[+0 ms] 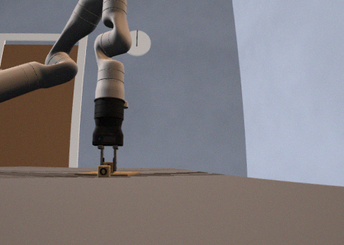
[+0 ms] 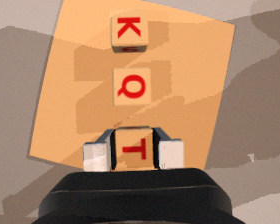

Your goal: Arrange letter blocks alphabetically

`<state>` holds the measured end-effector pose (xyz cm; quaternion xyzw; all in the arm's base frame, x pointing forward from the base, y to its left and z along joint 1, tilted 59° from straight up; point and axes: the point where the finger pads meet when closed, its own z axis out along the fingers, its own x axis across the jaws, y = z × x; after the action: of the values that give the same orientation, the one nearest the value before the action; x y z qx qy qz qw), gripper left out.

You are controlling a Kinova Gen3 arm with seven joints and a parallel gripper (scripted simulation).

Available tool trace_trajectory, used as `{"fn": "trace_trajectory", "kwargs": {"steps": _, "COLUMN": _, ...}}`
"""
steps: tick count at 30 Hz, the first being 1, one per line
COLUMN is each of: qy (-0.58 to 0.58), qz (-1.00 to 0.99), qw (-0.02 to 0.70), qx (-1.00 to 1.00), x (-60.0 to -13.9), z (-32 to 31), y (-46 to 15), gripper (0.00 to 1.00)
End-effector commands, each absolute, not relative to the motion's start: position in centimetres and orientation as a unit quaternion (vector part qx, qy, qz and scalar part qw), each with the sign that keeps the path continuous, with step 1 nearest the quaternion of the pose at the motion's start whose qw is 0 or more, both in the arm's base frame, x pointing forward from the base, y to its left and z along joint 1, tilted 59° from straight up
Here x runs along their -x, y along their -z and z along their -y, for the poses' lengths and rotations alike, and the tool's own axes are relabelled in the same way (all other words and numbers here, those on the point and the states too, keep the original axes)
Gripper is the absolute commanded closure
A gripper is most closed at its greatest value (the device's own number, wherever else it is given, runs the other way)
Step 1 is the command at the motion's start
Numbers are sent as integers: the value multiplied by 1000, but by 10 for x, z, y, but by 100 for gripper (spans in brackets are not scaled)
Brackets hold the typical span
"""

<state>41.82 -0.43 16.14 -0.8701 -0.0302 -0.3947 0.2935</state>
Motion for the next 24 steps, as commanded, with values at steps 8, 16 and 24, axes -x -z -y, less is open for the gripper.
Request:
{"fn": "trace_trajectory", "kwargs": {"steps": 8, "qy": 393, "qz": 25, "qw": 296, "qx": 870, "x": -418, "z": 4, "y": -162, "gripper": 51}}
{"fn": "trace_trajectory", "kwargs": {"steps": 16, "qy": 392, "qz": 24, "qw": 296, "qx": 871, "x": -418, "z": 4, "y": -162, "gripper": 51}}
{"fn": "trace_trajectory", "kwargs": {"steps": 24, "qy": 391, "qz": 22, "qw": 298, "qx": 871, "x": -418, "z": 3, "y": -162, "gripper": 51}}
